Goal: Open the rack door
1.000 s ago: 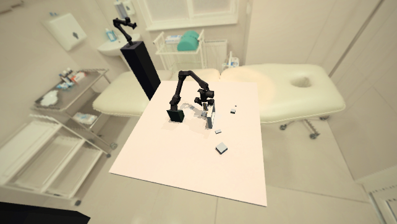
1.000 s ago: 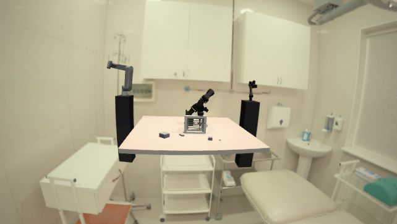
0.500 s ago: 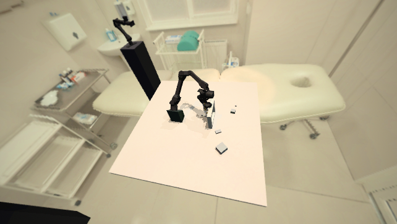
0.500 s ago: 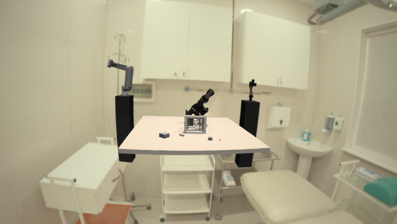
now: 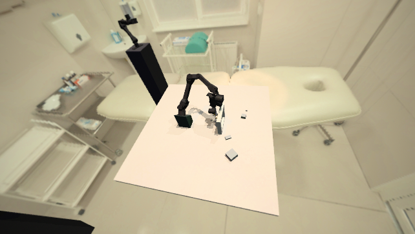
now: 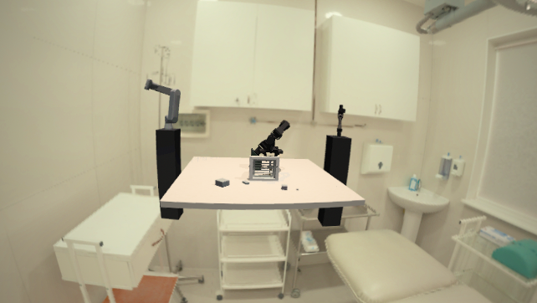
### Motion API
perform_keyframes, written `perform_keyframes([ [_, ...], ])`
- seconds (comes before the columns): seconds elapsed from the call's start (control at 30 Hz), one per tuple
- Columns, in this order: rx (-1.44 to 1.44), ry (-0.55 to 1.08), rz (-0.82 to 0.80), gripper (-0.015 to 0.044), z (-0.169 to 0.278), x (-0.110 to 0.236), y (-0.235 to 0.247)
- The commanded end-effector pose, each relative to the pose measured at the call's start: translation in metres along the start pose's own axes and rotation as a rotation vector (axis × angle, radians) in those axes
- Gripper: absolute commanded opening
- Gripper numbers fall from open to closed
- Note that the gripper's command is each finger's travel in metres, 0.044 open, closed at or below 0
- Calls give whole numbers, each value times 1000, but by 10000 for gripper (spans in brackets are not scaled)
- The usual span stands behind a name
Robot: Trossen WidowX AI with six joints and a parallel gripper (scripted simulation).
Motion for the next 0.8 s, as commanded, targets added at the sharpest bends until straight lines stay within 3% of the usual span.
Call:
perform_keyframes([
  [0.0, -191, 0, 1, 295, 0, 0, 0],
  [0.77, -1331, -1, 1, 295, 0, 0, 0],
])
Point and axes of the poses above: the point midway between the two fingers, 35 mm back from their tips, its own x axis back along the fingers, its own y axis across the jaws, z = x × y, the point moved 3 cm from there along x, back along the fingers, and after that the axes turned 4 degrees about -x, right-handed, at the moved point
